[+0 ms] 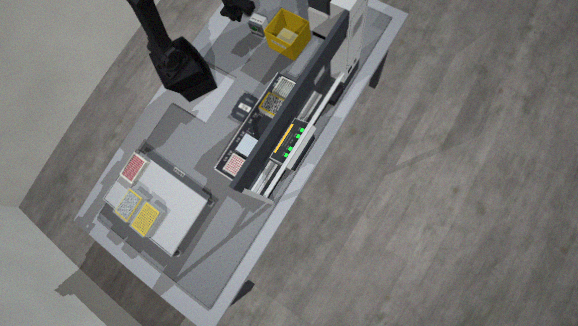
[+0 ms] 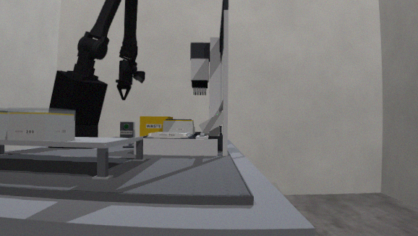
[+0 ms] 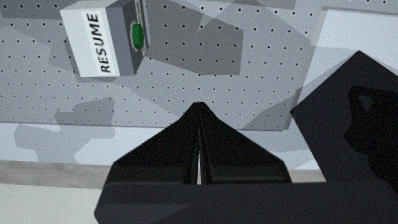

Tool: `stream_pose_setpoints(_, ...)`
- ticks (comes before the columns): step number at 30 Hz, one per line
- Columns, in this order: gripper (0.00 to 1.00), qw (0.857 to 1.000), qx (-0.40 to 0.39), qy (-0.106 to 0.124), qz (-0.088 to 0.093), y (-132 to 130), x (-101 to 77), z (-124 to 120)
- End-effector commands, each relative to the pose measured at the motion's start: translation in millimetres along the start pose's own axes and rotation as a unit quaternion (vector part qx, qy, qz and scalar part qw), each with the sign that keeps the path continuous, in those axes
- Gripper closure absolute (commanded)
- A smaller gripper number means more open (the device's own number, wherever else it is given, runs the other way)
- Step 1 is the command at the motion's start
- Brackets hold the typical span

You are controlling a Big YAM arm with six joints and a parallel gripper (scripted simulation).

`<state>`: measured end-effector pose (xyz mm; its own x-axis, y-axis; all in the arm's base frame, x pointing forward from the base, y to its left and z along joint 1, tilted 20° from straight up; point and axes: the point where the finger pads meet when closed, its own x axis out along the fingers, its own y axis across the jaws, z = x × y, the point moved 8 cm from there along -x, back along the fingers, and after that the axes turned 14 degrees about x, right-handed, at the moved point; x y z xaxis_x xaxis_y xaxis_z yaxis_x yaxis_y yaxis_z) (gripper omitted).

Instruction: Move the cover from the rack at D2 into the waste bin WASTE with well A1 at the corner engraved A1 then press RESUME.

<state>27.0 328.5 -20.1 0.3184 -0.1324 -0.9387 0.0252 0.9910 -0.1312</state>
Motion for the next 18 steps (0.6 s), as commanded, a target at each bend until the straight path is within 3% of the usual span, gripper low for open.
stream_pose_setpoints(1, 1.0, 1.0, -0.003, -0.001, 0.001, 3, 10.2, 3)
stream_pose_setpoints(5, 1.0, 1.0, -0.003, -0.001, 0.001, 2, 13.7, 3)
stream_pose_setpoints(6, 1.0, 1.0, -0.001, -0.001, 0.008, 9, 12.3, 3)
stream_pose_setpoints(18, 1.0, 1.0, -0.003, -0.001, 0.0, 2, 35.5, 3)
